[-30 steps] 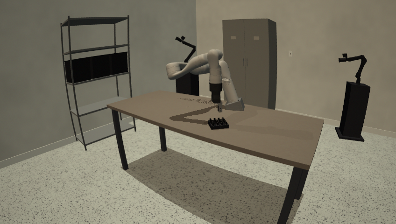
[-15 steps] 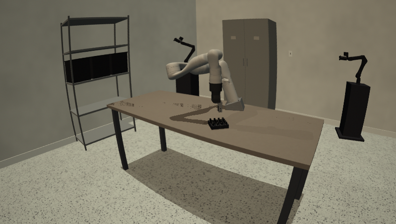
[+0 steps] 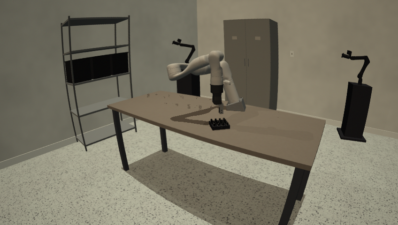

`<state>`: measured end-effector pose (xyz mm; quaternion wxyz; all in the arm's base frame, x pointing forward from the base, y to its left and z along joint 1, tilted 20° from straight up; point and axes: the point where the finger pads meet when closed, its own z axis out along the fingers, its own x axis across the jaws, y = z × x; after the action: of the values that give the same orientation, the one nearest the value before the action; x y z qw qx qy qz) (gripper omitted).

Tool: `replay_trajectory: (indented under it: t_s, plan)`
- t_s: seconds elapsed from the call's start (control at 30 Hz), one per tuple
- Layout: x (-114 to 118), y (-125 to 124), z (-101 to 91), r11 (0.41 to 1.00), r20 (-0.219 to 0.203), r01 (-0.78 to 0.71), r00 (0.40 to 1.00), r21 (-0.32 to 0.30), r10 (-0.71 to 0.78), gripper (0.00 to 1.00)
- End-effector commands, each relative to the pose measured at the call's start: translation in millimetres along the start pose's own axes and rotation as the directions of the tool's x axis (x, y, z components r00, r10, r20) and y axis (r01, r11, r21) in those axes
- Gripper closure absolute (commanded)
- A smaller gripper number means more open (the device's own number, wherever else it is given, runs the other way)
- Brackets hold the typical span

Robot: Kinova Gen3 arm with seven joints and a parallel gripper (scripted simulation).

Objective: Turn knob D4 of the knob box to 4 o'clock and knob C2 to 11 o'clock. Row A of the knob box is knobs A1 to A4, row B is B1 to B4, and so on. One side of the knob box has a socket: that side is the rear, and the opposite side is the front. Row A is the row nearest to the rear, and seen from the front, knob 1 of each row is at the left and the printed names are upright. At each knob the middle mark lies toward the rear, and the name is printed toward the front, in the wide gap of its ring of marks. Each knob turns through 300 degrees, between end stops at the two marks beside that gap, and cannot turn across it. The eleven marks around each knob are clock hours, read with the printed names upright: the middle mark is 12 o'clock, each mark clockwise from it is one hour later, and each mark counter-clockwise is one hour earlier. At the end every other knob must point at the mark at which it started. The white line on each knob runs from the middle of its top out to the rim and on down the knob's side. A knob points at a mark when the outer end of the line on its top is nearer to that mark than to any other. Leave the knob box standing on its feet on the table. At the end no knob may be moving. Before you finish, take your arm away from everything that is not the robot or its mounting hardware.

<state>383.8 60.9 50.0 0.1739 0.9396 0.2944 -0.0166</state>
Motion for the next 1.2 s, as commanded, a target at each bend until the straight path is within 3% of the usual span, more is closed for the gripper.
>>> replay_trajectory:
  t_s: [0.0,1.17]
  plan:
    - [0.0,-0.1,1.5,1.0,0.0,0.0,1.0,0.001,0.0,0.54]
    - [0.5,0.3,35.4,1.0,0.0,0.0,1.0,0.001,0.0,0.54]
